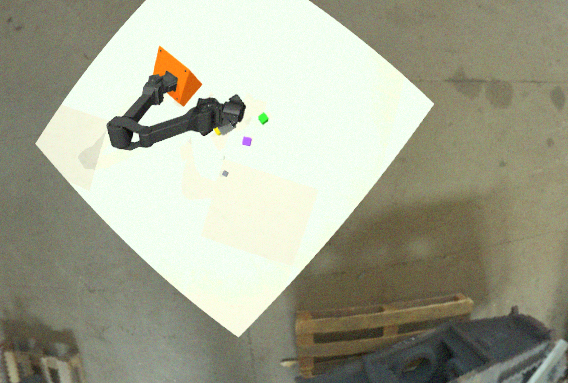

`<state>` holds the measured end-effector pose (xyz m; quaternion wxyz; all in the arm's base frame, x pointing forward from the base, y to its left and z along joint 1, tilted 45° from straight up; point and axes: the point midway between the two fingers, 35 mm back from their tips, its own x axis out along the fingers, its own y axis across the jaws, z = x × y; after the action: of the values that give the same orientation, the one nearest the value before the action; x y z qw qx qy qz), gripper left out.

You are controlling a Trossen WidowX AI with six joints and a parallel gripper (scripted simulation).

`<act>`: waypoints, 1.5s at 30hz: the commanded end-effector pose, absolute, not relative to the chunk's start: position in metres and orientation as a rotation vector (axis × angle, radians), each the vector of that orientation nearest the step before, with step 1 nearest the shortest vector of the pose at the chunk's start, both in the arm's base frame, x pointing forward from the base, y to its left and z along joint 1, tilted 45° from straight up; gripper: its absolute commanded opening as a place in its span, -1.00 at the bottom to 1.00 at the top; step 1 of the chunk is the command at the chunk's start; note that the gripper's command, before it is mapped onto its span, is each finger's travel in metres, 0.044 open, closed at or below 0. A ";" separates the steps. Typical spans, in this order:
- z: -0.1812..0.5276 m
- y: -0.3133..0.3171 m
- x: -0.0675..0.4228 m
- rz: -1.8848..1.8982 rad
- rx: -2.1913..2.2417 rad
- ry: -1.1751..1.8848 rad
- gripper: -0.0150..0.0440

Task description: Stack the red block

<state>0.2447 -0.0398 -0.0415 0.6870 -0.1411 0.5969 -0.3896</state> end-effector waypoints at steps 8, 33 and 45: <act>-0.053 -0.052 0.239 -0.895 -0.295 1.374 1.00; -0.053 -0.052 0.239 -0.895 -0.295 1.374 1.00; -0.047 -0.041 0.241 -0.894 -0.295 1.374 0.73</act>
<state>0.2394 -0.0450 -0.0473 0.6731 -0.1348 0.6090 -0.3973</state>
